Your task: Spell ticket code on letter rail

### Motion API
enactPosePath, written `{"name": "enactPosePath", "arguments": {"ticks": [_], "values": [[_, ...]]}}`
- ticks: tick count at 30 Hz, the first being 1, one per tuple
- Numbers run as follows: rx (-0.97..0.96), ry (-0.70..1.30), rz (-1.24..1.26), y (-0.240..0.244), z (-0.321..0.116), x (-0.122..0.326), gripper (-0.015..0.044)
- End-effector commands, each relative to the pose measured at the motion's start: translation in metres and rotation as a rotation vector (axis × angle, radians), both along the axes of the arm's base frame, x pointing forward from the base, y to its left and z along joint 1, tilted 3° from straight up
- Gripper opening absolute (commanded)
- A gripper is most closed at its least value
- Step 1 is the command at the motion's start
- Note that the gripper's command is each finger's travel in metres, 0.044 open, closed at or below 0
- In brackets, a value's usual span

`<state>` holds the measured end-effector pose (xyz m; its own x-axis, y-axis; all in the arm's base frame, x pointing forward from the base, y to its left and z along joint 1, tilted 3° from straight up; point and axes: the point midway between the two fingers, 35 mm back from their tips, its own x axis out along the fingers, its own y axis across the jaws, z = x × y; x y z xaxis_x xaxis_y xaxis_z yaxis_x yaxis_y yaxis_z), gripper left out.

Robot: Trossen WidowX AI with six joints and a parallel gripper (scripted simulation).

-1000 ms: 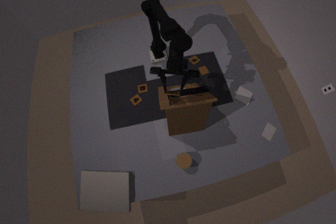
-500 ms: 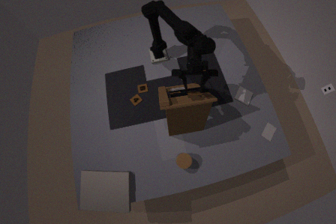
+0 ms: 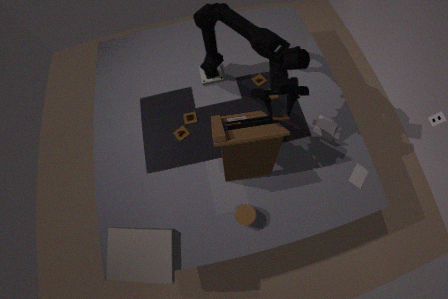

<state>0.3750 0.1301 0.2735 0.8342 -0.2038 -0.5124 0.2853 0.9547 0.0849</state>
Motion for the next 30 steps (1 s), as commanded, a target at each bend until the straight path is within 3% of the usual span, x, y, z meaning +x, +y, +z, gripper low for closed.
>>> {"name": "enactPosePath", "arguments": {"ticks": [1, 19, 30], "values": [[0.005, 0.003, 0.018, 0.024, -0.005, -0.005, 0.0000], [-0.041, 0.046, 0.102, 0.108, -0.047, -0.042, 0.0000], [-0.042, 0.042, 0.102, 0.101, -0.073, -0.001, 0.0000]]}}
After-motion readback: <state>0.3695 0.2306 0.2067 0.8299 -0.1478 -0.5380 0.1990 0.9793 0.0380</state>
